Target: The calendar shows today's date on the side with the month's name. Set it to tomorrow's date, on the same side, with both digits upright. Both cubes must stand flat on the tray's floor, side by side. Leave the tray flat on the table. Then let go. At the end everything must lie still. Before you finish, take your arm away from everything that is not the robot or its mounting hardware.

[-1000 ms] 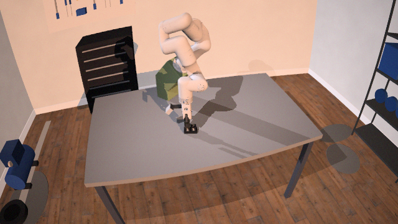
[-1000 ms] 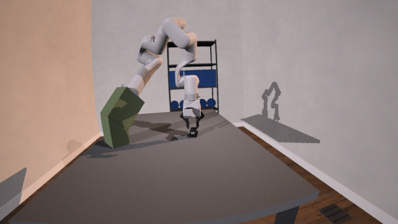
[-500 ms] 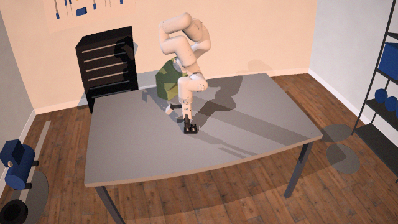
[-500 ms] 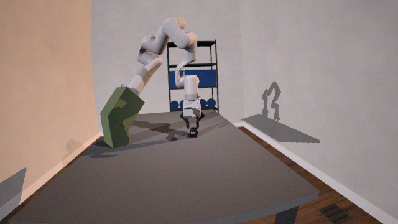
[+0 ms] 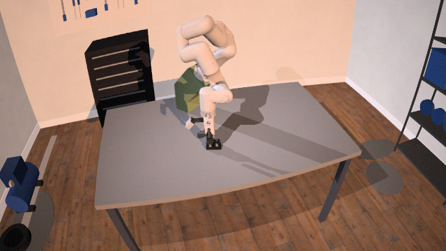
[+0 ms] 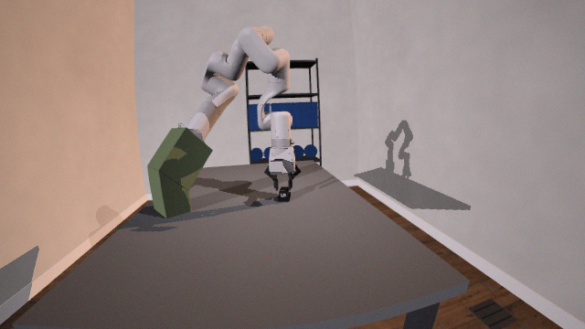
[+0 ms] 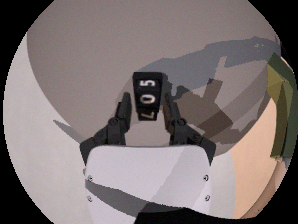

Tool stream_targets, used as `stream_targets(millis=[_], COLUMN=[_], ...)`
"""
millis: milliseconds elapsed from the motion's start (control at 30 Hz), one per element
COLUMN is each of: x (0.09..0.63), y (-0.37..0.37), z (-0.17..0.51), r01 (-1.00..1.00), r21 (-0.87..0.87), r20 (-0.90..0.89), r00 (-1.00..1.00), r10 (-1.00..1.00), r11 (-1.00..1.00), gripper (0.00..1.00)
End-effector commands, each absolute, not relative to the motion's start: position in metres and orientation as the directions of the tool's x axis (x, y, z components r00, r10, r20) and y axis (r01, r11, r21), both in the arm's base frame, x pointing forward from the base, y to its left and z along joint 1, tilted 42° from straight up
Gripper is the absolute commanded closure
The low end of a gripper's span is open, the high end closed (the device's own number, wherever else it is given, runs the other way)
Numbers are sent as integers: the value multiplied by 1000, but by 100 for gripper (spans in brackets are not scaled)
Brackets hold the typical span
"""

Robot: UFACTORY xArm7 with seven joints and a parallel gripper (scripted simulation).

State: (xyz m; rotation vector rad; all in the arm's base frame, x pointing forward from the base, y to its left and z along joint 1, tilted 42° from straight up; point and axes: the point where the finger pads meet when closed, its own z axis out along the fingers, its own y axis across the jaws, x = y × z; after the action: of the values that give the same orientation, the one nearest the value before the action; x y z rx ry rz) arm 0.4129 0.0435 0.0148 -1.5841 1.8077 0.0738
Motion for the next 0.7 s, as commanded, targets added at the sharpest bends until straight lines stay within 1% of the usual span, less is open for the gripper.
stream_targets(millis=[0,667], x=[416,424], y=[46,54], z=[10,-2], r01=[-882,-882], r21=[-404,-404], r20=[-539,-539], r00=[14,14], r10=[-842,-842], r11=[244,244], gripper=[51,51])
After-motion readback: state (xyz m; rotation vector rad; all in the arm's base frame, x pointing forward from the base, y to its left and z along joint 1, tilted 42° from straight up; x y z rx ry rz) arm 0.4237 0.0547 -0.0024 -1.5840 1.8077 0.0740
